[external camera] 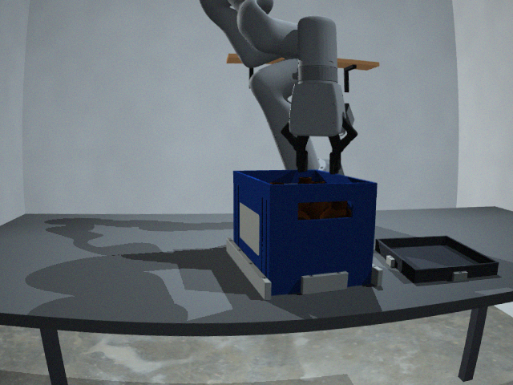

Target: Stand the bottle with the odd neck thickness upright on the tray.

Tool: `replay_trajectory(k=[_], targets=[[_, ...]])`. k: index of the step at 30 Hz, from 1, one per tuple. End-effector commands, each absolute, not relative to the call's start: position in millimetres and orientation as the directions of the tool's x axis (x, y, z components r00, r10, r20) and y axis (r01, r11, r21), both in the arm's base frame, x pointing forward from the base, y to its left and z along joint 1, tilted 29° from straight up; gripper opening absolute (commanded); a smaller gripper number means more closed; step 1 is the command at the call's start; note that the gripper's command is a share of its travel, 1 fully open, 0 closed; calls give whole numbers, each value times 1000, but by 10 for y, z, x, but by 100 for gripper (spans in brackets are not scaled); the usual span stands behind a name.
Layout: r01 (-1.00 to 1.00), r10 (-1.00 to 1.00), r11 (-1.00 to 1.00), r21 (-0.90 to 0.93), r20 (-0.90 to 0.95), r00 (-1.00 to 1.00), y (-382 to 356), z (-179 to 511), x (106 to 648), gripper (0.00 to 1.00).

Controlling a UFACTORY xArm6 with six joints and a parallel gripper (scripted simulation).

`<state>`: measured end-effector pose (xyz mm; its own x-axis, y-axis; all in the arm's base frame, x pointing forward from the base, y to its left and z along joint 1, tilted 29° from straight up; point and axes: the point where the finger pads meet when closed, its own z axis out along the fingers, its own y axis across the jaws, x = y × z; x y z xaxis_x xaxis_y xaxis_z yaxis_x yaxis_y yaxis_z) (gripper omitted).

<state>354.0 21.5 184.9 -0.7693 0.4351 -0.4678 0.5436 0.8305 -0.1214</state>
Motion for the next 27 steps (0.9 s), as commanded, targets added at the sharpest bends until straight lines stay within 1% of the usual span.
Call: replay_trajectory(k=[1,27], targets=[[543,435,831,-119,-470,-768,217,1855,3551,65],[543,435,831,-119,-470,-768,129,1633,3637,65]])
